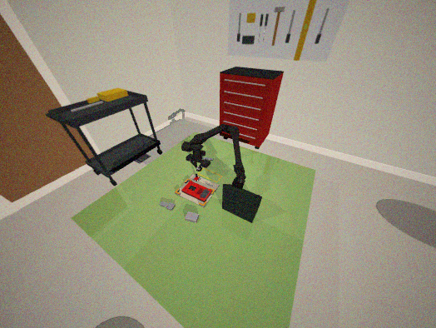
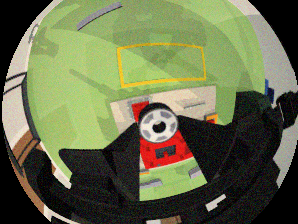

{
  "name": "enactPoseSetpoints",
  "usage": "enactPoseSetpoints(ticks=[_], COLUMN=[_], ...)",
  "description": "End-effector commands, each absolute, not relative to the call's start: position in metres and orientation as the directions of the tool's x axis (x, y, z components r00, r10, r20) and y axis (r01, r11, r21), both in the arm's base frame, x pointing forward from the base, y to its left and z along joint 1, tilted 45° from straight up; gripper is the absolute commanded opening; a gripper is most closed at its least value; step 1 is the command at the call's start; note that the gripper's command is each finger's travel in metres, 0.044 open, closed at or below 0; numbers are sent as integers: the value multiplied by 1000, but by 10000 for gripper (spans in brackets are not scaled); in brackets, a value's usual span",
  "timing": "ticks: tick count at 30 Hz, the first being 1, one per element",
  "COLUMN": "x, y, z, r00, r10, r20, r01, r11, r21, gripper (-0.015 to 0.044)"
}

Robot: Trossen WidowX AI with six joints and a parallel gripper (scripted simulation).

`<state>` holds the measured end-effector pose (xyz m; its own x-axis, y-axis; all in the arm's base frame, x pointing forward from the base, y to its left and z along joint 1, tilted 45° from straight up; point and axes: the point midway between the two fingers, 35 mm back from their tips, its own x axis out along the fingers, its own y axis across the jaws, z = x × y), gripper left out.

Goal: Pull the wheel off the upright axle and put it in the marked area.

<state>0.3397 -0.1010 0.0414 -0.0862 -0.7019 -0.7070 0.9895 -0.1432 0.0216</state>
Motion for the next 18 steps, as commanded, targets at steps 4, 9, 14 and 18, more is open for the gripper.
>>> enactPoseSetpoints(ticks=[4, 9, 14, 18], x=[325, 315, 305, 296], y=[-113, -121, -129, -134], z=[59, 70, 80, 87], r00=[-82, -81, -80, -79], r10=[-703, -703, -703, -704], r20=[-706, -707, -707, -706], r01=[990, 990, 990, 990], r11=[-138, -139, -140, -141], r21=[23, 25, 28, 29], gripper=[0, 0, 0, 0])
